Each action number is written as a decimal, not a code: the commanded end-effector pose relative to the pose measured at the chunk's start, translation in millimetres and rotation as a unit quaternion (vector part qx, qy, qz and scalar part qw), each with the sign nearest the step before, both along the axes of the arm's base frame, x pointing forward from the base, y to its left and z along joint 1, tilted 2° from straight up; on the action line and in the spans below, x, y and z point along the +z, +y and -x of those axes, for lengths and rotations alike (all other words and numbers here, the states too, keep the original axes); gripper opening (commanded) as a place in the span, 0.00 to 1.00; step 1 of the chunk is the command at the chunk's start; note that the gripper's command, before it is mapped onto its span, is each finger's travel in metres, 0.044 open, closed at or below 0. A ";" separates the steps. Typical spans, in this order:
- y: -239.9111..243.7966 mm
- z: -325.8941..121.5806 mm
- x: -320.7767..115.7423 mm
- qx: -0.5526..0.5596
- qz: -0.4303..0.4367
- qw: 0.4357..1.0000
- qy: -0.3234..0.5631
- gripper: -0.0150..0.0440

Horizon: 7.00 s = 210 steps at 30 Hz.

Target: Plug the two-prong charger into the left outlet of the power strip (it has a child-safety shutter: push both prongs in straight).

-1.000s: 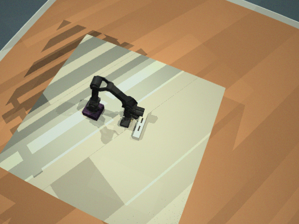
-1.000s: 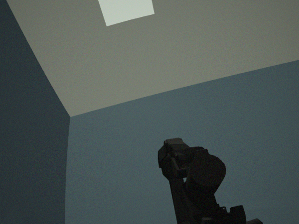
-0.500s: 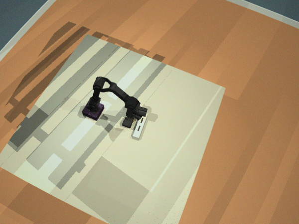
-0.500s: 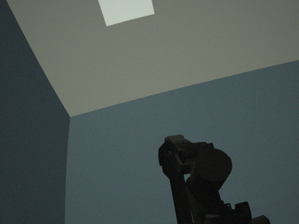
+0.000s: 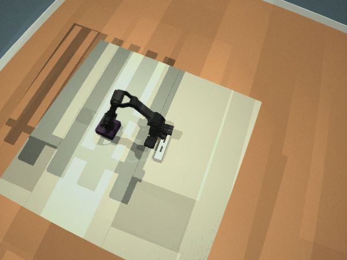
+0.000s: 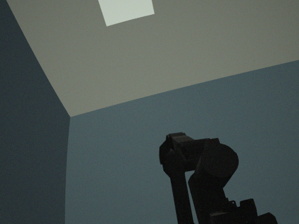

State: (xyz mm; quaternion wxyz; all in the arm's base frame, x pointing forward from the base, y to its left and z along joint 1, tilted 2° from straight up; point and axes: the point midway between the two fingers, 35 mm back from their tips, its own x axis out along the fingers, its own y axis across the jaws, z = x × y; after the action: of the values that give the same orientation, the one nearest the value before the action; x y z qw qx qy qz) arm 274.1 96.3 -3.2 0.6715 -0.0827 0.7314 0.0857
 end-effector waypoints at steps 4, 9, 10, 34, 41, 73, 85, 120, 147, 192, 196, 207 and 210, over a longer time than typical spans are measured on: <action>1.7 -1.3 0.6 -0.003 -0.002 1.000 0.000 0.25; 1.8 -1.2 0.5 -0.003 -0.002 1.000 0.000 0.25; 1.9 -1.2 0.5 -0.003 -0.002 1.000 0.000 0.25; 3.7 -5.7 1.0 -0.003 -0.002 1.000 0.000 0.25; 4.1 -7.4 1.2 -0.003 -0.002 1.000 0.000 0.25; 4.7 -10.8 0.9 -0.003 -0.002 1.000 -0.001 0.25; 5.7 -14.8 1.1 -0.003 -0.002 1.000 -0.001 0.25; 8.3 -24.9 1.2 -0.003 -0.002 1.000 -0.001 0.25; 10.9 -35.4 0.7 -0.003 -0.002 1.000 -0.002 0.25; 10.6 -34.0 0.4 -0.003 -0.002 1.000 -0.002 0.25; 10.5 -33.6 0.7 -0.003 -0.002 1.000 -0.002 0.25; 8.1 -27.9 0.5 -0.003 0.002 1.000 0.011 0.25; 8.1 -27.9 0.5 -0.003 0.002 1.000 0.011 0.25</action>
State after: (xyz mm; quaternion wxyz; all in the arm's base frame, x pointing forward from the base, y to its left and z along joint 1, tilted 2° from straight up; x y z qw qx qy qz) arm 301.6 104.2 -2.8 0.6630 -0.0810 0.7397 0.0825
